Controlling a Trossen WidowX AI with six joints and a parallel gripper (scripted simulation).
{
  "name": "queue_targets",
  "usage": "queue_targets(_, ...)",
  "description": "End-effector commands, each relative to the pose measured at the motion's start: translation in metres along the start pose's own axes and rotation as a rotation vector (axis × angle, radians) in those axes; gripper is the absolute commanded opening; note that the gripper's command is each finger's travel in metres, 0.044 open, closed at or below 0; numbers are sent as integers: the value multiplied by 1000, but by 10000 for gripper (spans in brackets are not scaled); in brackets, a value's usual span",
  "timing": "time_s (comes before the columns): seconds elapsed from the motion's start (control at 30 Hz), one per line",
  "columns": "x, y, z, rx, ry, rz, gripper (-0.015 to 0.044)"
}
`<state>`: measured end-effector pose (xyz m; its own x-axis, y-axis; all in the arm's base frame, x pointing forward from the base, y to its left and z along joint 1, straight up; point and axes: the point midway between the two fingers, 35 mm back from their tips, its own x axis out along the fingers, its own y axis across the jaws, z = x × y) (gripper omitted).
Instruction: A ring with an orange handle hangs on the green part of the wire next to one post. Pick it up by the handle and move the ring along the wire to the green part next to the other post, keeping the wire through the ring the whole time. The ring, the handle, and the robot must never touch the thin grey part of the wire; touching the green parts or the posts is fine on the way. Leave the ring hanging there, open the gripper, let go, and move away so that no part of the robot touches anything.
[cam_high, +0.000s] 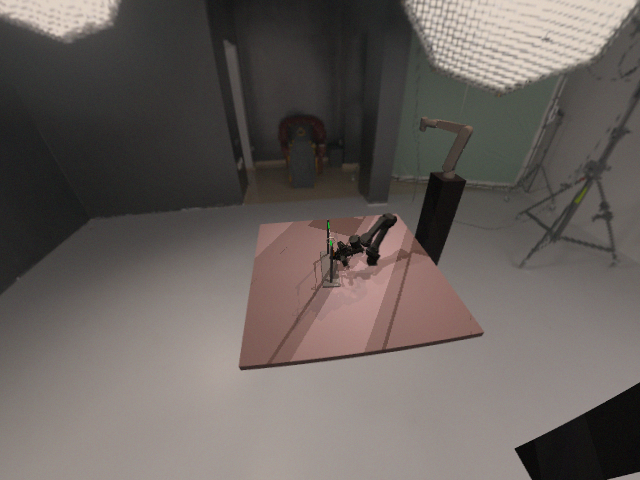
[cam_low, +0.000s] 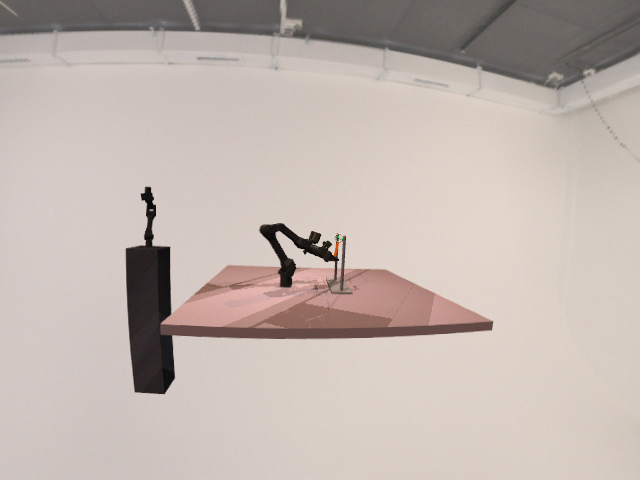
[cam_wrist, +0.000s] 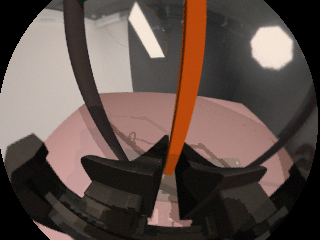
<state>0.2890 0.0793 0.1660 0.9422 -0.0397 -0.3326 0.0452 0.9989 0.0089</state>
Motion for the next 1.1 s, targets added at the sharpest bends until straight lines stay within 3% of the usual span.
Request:
queue_targets(0.0, 1, 5, 2, -1, -4, -2, -150)
queue_targets(1.07, 7, 22, -13, -2, -6, 6, -150)
